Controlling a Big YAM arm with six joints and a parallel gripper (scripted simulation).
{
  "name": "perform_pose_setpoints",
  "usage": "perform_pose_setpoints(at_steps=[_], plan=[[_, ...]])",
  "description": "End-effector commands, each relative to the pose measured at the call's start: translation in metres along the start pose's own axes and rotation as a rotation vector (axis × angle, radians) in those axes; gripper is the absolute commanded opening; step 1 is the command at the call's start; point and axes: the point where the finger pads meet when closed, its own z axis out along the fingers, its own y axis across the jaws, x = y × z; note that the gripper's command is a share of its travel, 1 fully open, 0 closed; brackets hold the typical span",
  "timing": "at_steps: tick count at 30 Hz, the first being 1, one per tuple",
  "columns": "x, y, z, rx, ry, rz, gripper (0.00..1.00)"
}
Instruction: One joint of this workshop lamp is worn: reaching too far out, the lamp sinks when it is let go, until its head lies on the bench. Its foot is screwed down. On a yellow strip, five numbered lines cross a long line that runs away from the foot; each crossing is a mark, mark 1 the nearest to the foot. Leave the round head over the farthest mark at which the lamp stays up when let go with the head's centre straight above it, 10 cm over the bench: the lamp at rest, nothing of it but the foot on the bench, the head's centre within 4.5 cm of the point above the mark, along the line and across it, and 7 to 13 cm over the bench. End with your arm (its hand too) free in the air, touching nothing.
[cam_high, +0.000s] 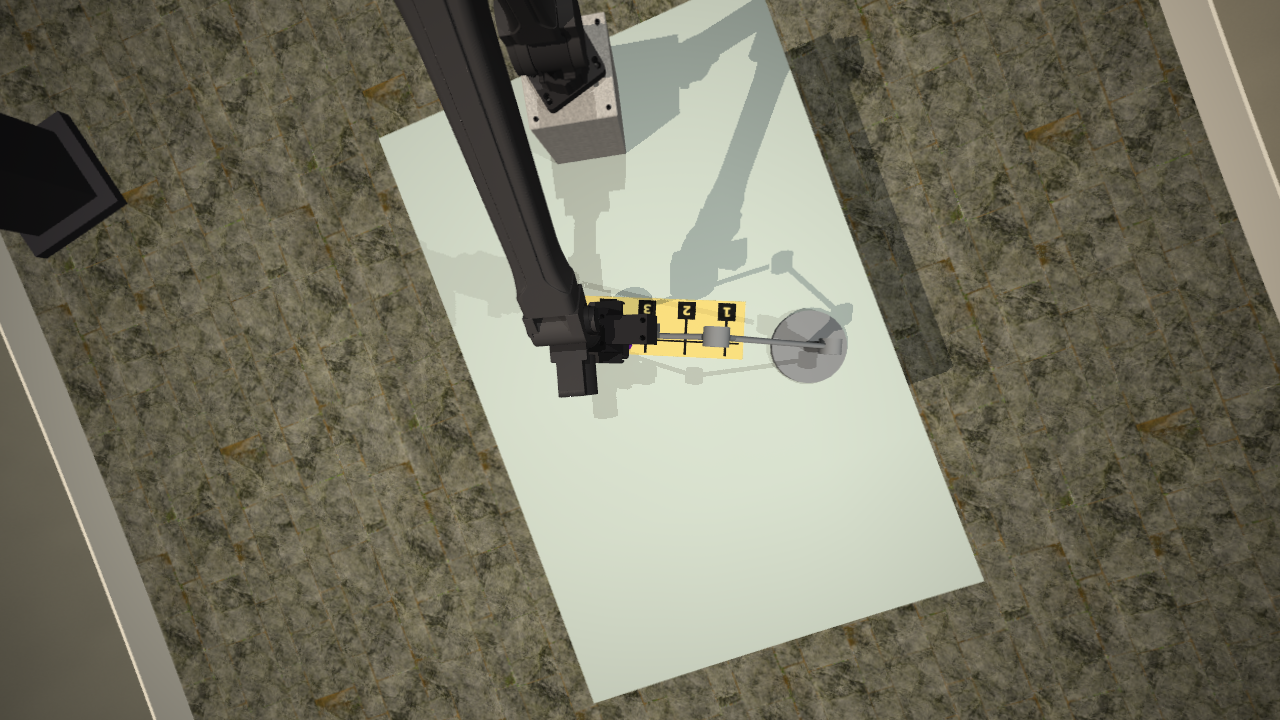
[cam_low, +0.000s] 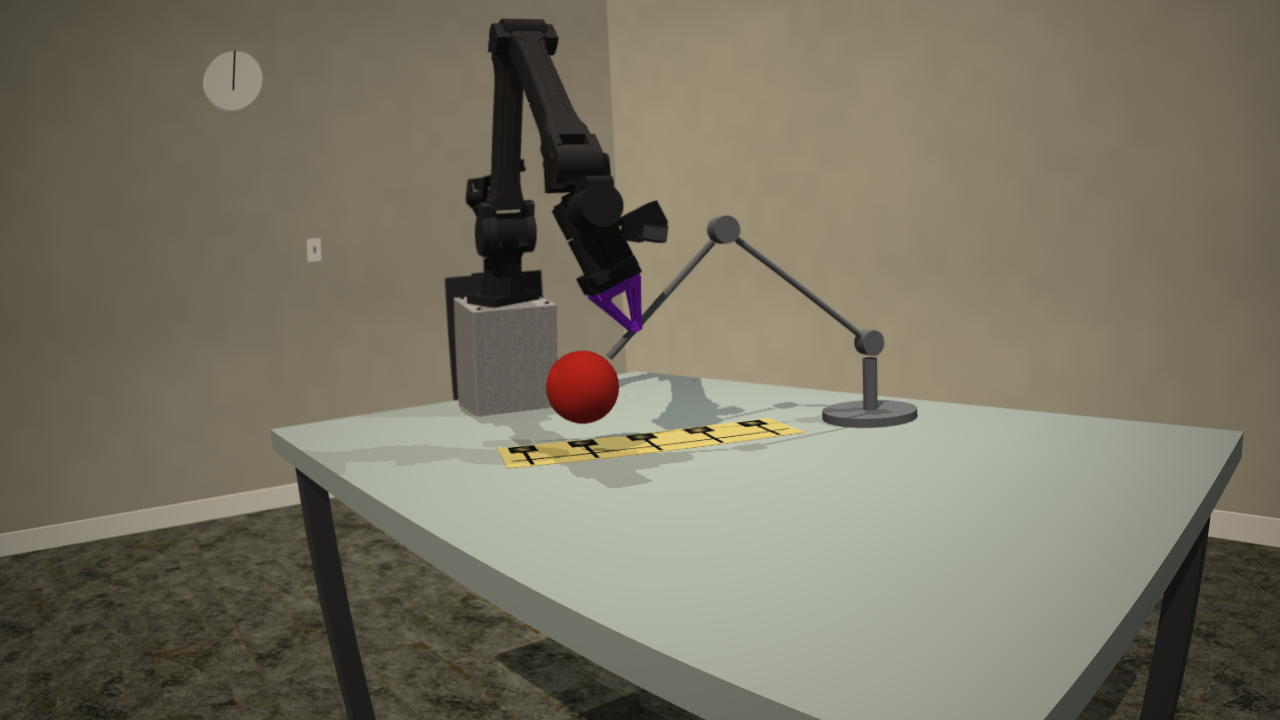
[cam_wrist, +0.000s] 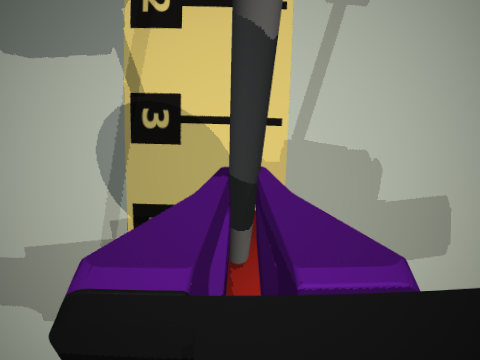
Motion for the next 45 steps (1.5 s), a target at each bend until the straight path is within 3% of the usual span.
perform_pose_setpoints(at_steps=[1,10,27,45], plan=[[0.062,-0.001,-0.007,-0.001,0.054,0.026,0.00],[0.109,0.000,-0.010,-0.006,0.075,0.039,0.00],[0.071,-0.001,-0.010,-0.006,0.075,0.039,0.00],[0.069,-0.002,-0.012,-0.006,0.075,0.038,0.00]])
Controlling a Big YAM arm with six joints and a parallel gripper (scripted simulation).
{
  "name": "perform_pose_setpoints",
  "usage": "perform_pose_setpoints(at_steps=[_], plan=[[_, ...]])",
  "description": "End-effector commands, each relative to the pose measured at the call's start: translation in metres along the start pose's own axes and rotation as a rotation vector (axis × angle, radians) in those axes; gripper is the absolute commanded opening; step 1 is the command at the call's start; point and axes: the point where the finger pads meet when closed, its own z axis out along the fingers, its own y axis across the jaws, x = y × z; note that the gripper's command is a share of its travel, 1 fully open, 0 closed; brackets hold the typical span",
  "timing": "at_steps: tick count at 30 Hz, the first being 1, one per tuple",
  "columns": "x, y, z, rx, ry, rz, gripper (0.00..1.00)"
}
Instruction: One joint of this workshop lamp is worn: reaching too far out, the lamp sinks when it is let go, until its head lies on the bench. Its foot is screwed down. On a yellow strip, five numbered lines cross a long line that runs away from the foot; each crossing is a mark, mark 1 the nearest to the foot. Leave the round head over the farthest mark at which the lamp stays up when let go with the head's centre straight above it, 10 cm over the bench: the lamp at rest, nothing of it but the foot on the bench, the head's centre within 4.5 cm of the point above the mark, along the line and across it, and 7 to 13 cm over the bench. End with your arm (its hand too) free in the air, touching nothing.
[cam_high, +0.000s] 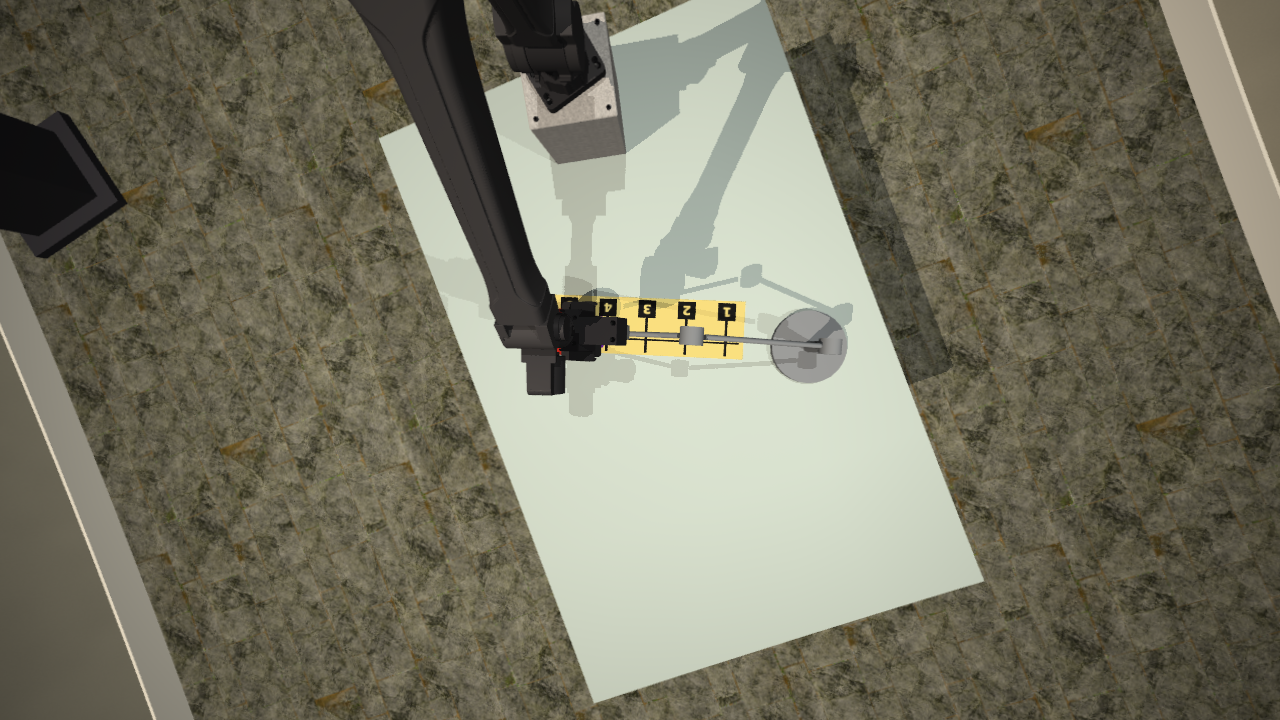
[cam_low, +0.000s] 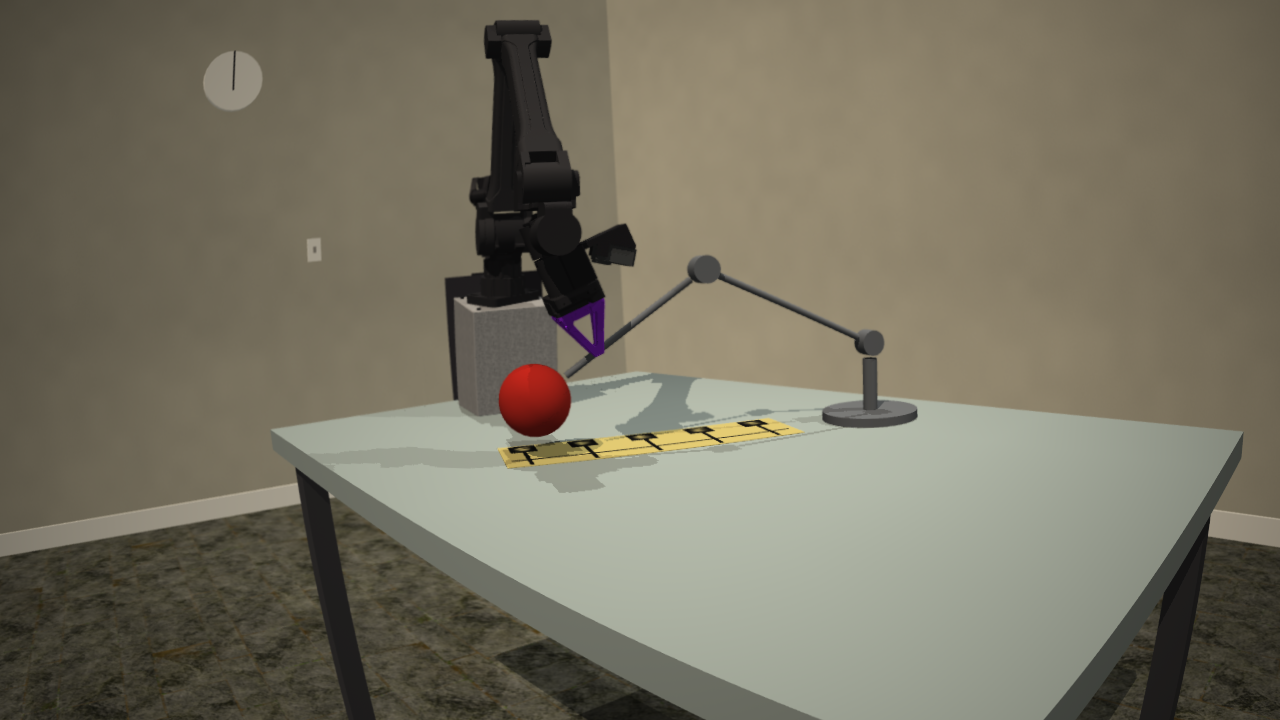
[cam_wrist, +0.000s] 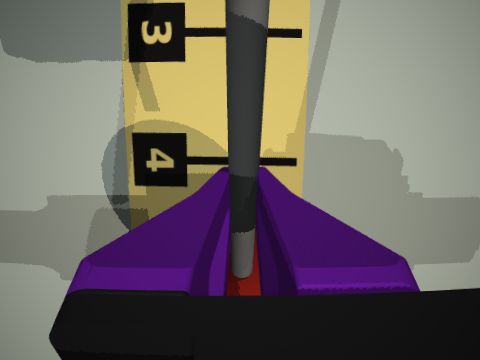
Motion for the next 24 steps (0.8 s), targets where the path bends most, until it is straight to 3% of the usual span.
perform_pose_setpoints(at_steps=[1,18,24], plan=[[0.0082,-0.0076,-0.0149,0.023,0.026,0.008,0.00],[0.0082,-0.0083,-0.0150,0.023,0.026,0.008,0.00],[0.0112,-0.0113,-0.0244,0.023,0.026,0.008,0.00]])
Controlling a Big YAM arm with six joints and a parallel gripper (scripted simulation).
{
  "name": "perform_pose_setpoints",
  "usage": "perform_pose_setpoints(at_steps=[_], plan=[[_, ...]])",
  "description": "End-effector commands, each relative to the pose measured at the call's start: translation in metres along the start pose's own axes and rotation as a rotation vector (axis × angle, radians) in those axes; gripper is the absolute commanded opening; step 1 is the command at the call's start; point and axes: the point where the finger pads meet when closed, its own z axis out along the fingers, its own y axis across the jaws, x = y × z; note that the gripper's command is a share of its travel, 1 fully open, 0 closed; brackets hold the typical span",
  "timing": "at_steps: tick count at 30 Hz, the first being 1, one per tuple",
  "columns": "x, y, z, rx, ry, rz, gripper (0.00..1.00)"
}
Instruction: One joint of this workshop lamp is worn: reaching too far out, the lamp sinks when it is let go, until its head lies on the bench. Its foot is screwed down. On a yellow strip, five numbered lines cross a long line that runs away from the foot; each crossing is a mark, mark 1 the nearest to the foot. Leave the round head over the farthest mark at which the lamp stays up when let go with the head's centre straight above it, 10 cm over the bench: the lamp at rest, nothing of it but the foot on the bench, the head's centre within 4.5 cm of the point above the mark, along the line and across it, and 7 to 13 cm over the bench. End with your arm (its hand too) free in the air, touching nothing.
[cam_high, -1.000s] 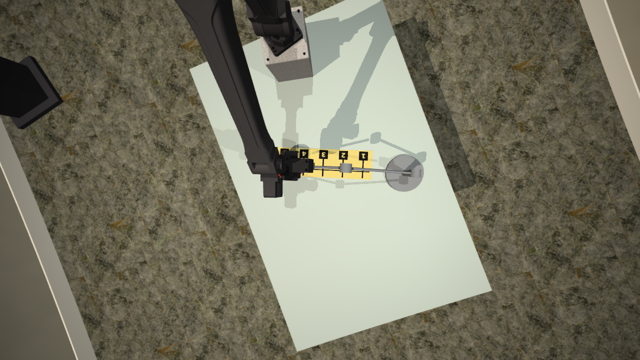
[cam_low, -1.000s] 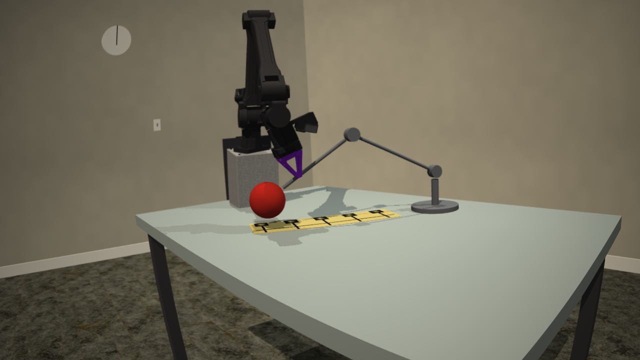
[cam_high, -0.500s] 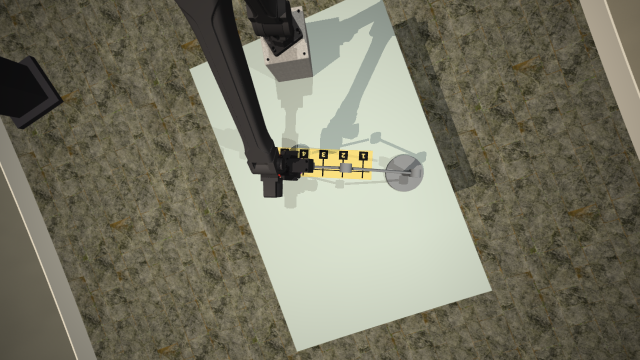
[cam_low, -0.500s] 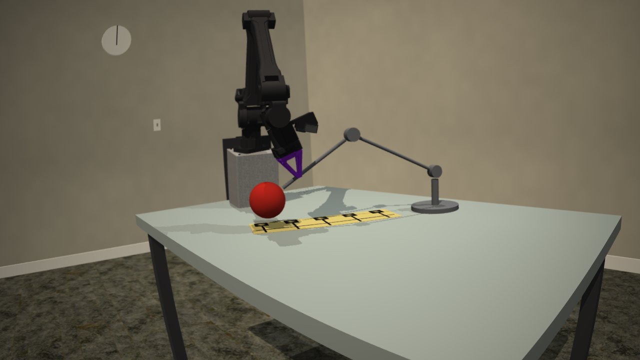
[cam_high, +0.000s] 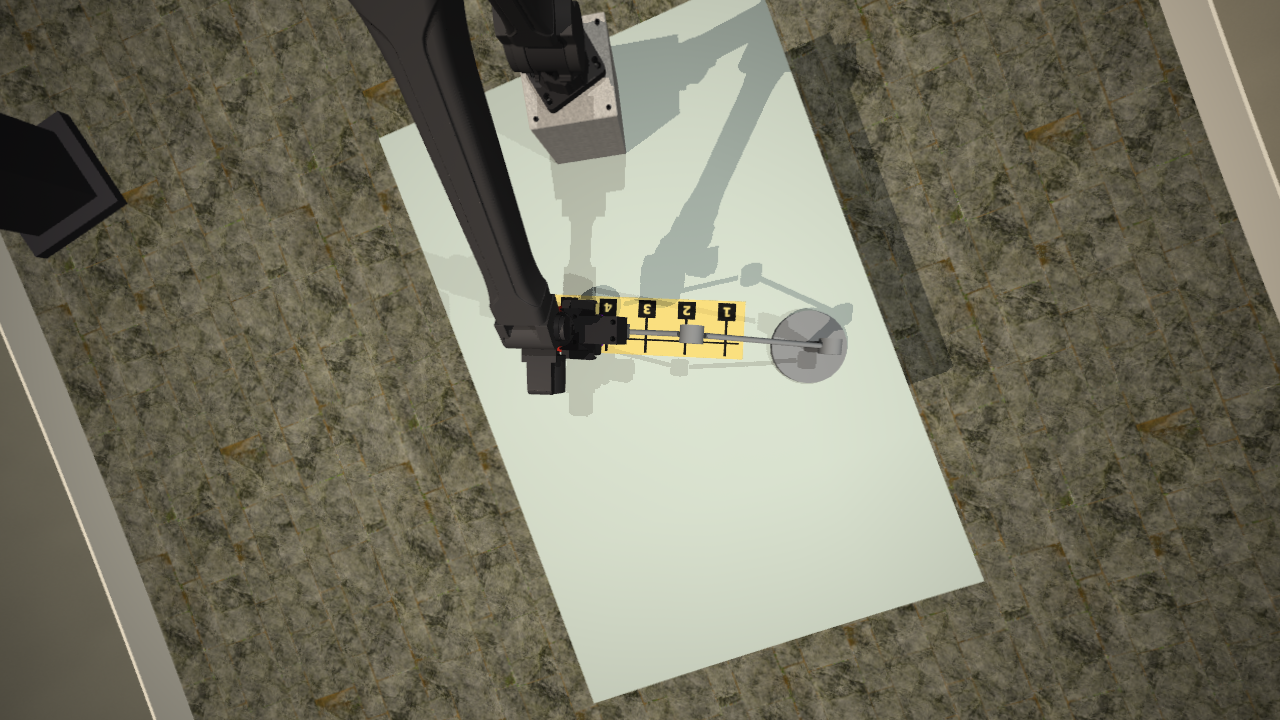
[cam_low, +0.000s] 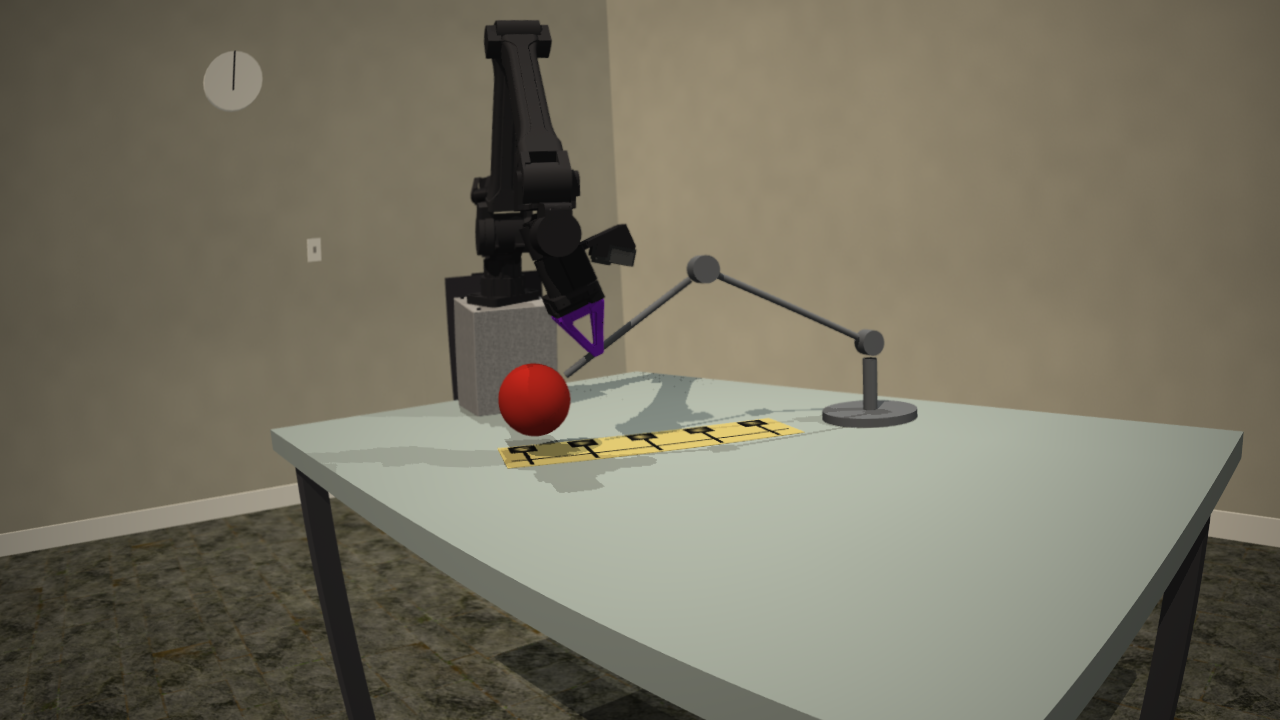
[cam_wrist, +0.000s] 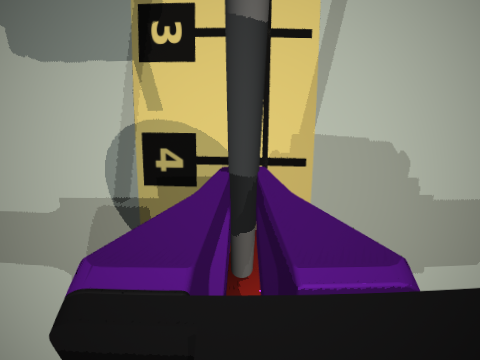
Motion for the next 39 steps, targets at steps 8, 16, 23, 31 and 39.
perform_pose_setpoints(at_steps=[8,16,23,31,39], plan=[[0.015,-0.019,-0.037,0.040,0.026,0.002,0.00],[0.018,-0.029,-0.047,0.040,0.026,0.002,0.00],[0.022,-0.042,-0.057,0.040,0.026,0.002,0.00],[0.024,-0.048,-0.058,0.040,0.026,0.002,0.00],[0.025,-0.049,-0.046,0.040,0.026,0.002,0.00]])
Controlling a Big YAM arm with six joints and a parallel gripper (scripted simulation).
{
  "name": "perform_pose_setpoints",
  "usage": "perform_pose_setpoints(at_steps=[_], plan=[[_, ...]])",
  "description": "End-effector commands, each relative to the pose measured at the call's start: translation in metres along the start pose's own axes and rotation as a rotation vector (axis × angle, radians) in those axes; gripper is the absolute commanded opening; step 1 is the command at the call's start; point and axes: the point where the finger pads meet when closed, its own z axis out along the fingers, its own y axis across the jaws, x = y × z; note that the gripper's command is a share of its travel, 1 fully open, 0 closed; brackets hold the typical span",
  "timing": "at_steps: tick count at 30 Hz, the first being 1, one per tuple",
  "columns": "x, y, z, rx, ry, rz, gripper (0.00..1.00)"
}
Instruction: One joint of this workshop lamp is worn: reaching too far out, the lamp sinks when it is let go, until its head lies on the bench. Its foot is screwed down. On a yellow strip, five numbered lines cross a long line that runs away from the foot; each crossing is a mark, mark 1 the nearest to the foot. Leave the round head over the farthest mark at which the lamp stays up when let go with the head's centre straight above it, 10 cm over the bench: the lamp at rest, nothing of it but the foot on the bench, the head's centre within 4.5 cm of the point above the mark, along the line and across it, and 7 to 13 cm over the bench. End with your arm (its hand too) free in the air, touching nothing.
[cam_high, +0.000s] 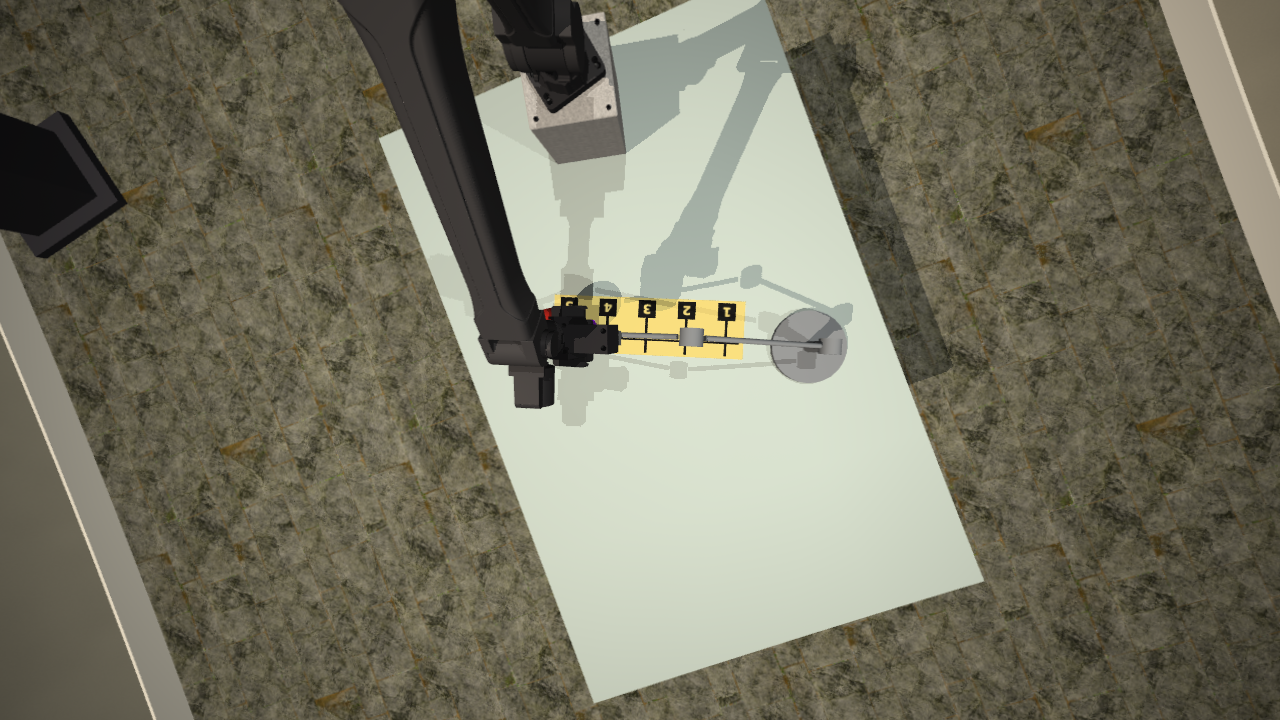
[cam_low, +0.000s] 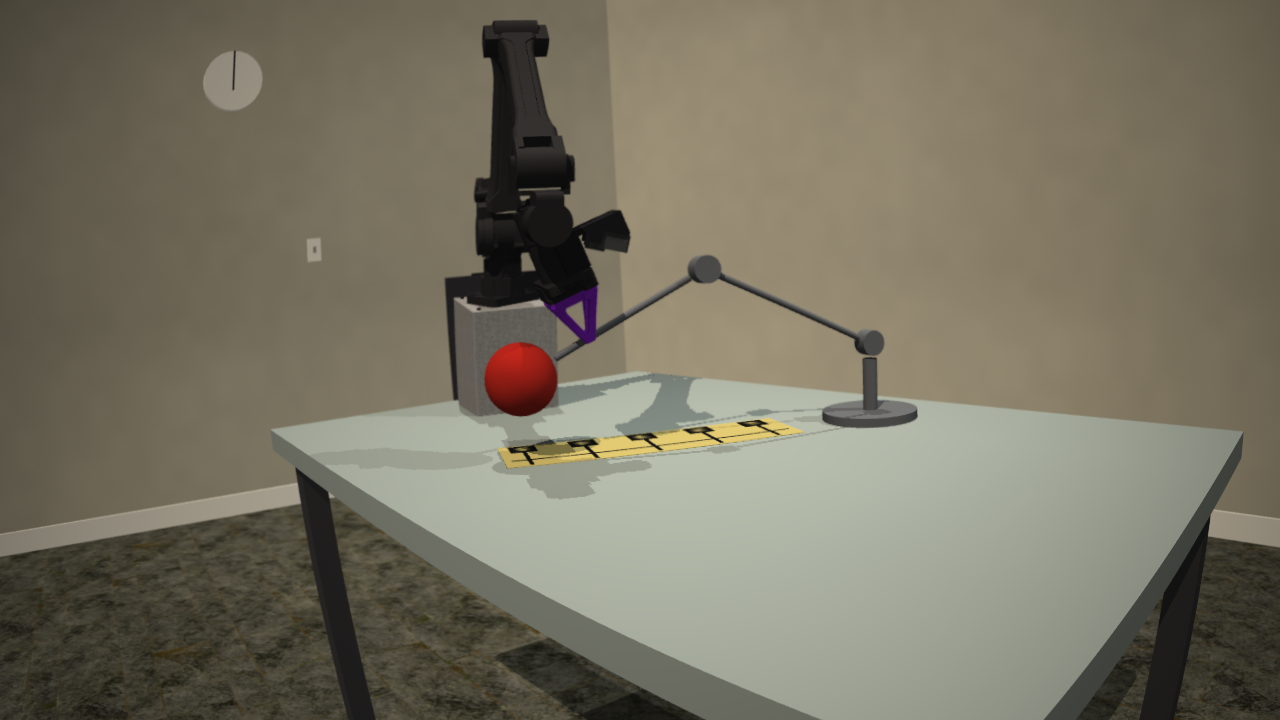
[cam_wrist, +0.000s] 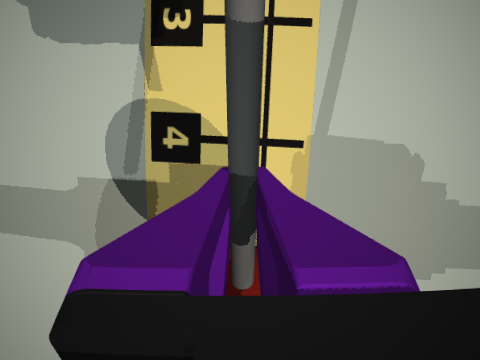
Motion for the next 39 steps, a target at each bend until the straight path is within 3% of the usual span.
perform_pose_setpoints(at_steps=[1,21,39], plan=[[0.022,-0.041,-0.024,0.094,0.024,0.010,0.00],[0.025,-0.040,-0.007,0.094,0.024,0.010,0.00],[0.022,-0.031,-0.007,0.094,0.024,0.010,0.00]])
